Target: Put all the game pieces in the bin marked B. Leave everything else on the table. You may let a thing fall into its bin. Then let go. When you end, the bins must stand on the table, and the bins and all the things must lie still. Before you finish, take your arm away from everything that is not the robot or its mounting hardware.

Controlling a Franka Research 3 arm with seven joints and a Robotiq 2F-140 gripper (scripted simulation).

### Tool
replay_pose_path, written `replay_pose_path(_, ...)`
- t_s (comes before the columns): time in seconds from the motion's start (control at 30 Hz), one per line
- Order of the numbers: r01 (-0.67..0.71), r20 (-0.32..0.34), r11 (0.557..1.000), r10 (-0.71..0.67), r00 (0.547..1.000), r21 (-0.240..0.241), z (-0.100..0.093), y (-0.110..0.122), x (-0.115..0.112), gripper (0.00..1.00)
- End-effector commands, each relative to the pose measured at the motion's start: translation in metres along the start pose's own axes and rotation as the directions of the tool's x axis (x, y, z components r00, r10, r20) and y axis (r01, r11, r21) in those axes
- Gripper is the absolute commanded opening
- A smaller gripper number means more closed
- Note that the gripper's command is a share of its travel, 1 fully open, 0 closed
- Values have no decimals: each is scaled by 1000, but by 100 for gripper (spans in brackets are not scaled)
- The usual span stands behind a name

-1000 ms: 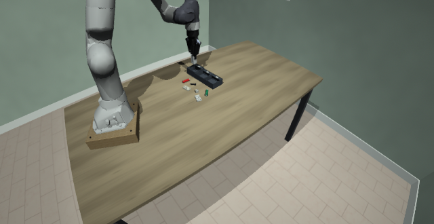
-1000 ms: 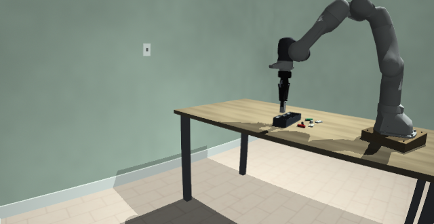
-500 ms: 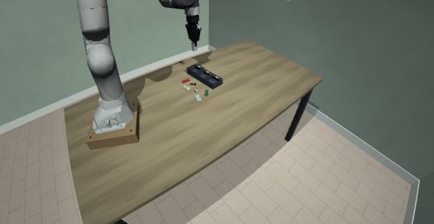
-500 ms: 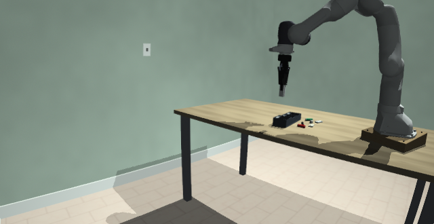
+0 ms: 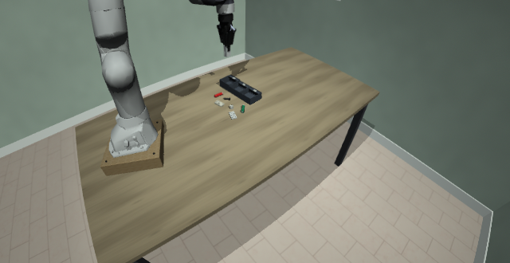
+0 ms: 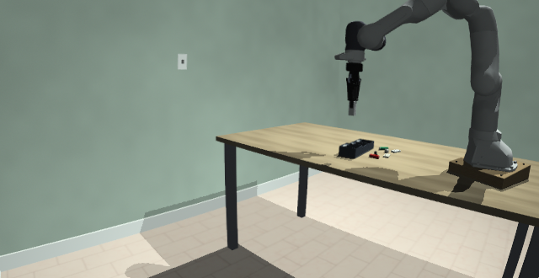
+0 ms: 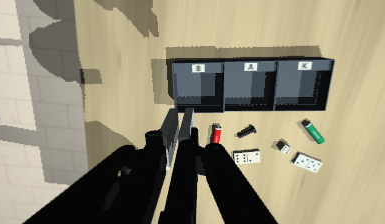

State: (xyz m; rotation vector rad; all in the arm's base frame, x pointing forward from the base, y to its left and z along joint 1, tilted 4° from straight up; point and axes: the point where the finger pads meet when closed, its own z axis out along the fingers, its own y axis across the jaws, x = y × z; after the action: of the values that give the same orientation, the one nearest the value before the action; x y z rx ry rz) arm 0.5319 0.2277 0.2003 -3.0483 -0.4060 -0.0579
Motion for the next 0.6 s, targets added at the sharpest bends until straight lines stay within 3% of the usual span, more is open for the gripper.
replay_pose_path(0.0, 5, 9, 1000, -5, 1000, 2, 1, 1, -3, 5)
replay_pose_path(0.33, 5, 9, 1000, -5, 1000, 2, 1, 1, -3, 5)
replay_pose_path(0.37, -45, 10, 999, 45, 999, 1, 6, 5, -8, 25)
replay_pose_path(0.43, -45, 10, 999, 45, 999, 1, 6, 5, -8, 25)
replay_pose_path(0.57, -206, 12, 978, 206, 978, -1, 24, 20, -32, 25)
